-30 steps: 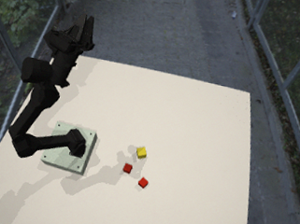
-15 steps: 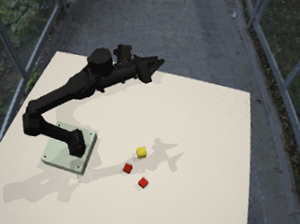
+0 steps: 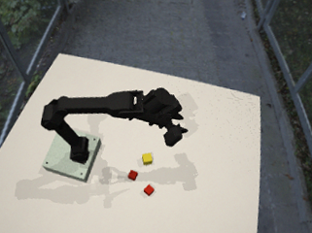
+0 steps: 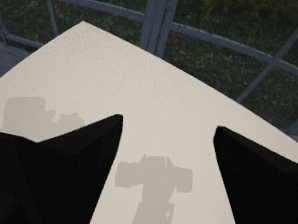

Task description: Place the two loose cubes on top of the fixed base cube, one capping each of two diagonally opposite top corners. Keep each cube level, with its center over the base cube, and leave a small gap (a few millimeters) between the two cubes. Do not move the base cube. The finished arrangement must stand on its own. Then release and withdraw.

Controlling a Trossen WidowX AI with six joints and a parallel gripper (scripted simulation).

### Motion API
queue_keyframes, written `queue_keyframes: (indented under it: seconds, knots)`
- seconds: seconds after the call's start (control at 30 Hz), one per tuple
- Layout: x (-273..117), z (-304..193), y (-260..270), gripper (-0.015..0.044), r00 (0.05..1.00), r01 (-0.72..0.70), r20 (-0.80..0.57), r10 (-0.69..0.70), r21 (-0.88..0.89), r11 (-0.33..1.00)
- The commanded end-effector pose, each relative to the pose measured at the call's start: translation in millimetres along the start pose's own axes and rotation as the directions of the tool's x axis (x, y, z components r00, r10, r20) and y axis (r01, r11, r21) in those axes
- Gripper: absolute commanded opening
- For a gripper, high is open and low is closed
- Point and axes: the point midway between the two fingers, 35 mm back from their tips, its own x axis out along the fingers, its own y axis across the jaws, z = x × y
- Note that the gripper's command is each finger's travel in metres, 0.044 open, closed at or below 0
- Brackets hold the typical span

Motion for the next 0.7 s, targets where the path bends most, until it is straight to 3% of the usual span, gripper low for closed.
queue_keyframes:
  seconds: [0.0, 0.2, 0.4, 0.57, 0.67]
  knots:
    - [21, -41, -25, 0.0265, 0.984, 0.064, -0.174, -0.036, 0.153, 0.986]
    - [40, -111, -59, 0.0265, 0.896, 0.222, -0.441, -0.044, 0.36, 0.906]
    - [41, -182, -85, 0.0265, 0.746, 0.434, -0.666, 0.004, 0.49, 0.756]
    - [30, -235, -100, 0.0265, 0.592, 0.614, -0.802, 0.083, 0.515, 0.598]
    - [28, -241, -101, 0.0265, 0.569, 0.638, -0.816, 0.097, 0.513, 0.574]
